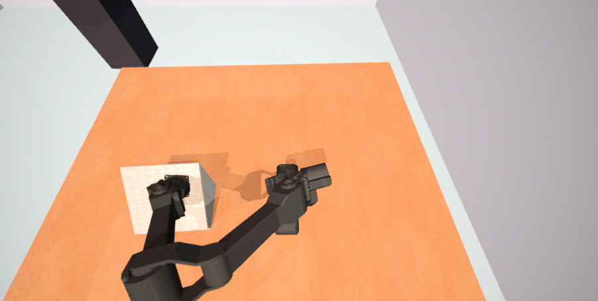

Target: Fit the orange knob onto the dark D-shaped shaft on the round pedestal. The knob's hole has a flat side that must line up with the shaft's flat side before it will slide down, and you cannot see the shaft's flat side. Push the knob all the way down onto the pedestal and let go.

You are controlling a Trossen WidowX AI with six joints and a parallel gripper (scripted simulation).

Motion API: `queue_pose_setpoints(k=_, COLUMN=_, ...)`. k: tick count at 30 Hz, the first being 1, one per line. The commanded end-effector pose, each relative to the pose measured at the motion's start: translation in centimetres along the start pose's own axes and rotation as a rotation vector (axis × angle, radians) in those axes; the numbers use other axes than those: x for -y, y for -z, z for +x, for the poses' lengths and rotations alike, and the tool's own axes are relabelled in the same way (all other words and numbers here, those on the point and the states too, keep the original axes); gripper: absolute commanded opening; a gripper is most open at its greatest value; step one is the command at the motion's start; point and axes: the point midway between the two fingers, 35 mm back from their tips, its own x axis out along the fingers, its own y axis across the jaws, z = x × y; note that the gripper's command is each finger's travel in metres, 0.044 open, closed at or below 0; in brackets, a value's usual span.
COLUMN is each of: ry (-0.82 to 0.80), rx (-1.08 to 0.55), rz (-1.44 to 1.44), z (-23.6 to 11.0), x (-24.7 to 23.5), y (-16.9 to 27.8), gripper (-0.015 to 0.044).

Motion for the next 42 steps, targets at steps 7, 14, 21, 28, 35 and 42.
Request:
queue_pose_setpoints(k=7, ry=0.004, rx=0.001, rz=-0.002, z=-0.39, x=0.02, y=-0.06, gripper=0.0000)
queue_pose_setpoints(k=14, ry=0.004, rx=0.001, rz=-0.152, z=-0.38, x=0.03, y=-0.19, gripper=0.0000)
queue_pose_setpoints(k=21, ry=0.004, rx=0.001, rz=-0.211, z=-0.15, x=0.05, y=-0.20, gripper=0.0000)
queue_pose_setpoints(k=28, ry=0.004, rx=0.001, rz=-0.211, z=-0.14, x=0.02, y=-0.02, gripper=0.0000)
queue_pose_setpoints(k=35, ry=0.004, rx=0.001, rz=-0.211, z=-0.03, x=-0.01, y=0.09, gripper=0.0000)
queue_pose_setpoints(k=42, ry=0.004, rx=0.001, rz=-0.211, z=0.01, x=0.01, y=0.01, gripper=0.0000)
